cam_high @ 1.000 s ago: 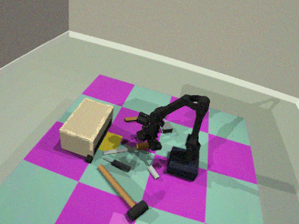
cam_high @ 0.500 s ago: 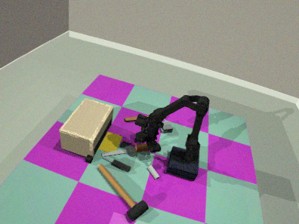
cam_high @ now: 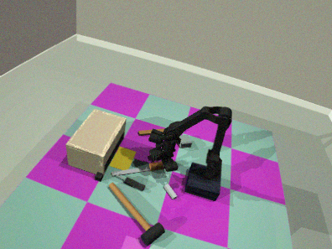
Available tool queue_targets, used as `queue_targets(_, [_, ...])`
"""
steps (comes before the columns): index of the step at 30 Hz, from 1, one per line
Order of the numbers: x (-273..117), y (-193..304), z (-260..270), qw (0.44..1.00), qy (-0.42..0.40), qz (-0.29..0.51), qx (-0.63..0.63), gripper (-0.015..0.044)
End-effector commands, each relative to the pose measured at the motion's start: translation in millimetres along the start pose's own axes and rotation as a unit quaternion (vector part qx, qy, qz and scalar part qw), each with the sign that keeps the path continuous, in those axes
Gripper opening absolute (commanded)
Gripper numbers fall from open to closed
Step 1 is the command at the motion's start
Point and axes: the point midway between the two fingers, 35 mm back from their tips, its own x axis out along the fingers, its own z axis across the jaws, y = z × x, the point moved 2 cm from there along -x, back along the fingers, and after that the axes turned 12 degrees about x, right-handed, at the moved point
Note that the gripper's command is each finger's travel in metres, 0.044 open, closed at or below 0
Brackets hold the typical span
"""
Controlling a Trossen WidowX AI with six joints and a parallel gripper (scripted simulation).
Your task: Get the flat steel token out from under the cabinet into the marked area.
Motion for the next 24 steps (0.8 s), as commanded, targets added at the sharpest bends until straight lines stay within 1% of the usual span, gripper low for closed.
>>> queue_targets(1, [-0.7,-3.1,4.4,1.0,0.0,-0.002,0.001,0.0])
queue_targets(24, [-0.8,-11.2,25.3,1.0,-0.001,-0.002,0.001,0.0])
